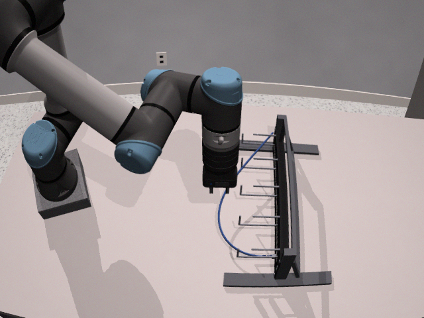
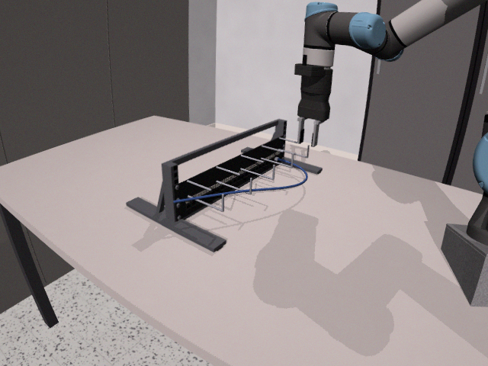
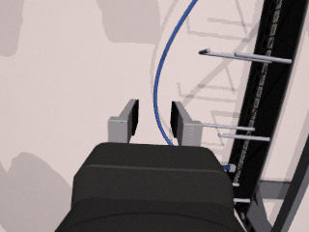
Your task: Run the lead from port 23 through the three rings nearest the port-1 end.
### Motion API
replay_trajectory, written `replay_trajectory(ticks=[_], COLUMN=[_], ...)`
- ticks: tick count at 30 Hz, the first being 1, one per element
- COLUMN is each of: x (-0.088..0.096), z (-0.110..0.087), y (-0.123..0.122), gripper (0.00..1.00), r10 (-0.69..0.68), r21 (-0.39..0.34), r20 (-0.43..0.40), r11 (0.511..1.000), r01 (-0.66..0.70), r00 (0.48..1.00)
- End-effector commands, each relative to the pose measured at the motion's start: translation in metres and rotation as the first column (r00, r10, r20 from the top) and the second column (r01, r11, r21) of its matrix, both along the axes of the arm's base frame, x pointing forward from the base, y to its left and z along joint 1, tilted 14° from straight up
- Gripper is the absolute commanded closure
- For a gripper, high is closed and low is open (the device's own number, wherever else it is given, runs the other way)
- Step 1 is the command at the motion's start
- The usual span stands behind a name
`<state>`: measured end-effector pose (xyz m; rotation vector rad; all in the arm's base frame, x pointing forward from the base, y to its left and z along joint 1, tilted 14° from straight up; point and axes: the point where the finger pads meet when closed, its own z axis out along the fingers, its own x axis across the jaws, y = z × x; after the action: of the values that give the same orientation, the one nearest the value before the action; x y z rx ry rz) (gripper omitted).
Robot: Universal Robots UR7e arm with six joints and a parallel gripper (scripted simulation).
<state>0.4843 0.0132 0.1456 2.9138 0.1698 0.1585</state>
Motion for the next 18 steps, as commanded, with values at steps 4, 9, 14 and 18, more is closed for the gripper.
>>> replay_trajectory(ticks=[4, 9, 14, 18], x=[0.000, 0.000, 0.001, 0.002], z=[0.001, -0.001, -0.005, -0.010], y=[0.000, 0.000, -0.001, -0.002], gripper=[0.33, 0.33, 0.33, 0.33], r10=[0.000, 0.000, 0.000, 0.000], r21=[0.000, 0.000, 0.000, 0.000], r20=[0.002, 0.002, 0.001, 0.001], r11=[1.000, 1.000, 1.000, 1.000], r01=[0.000, 0.000, 0.000, 0.000], r00=[1.000, 1.000, 1.000, 1.000])
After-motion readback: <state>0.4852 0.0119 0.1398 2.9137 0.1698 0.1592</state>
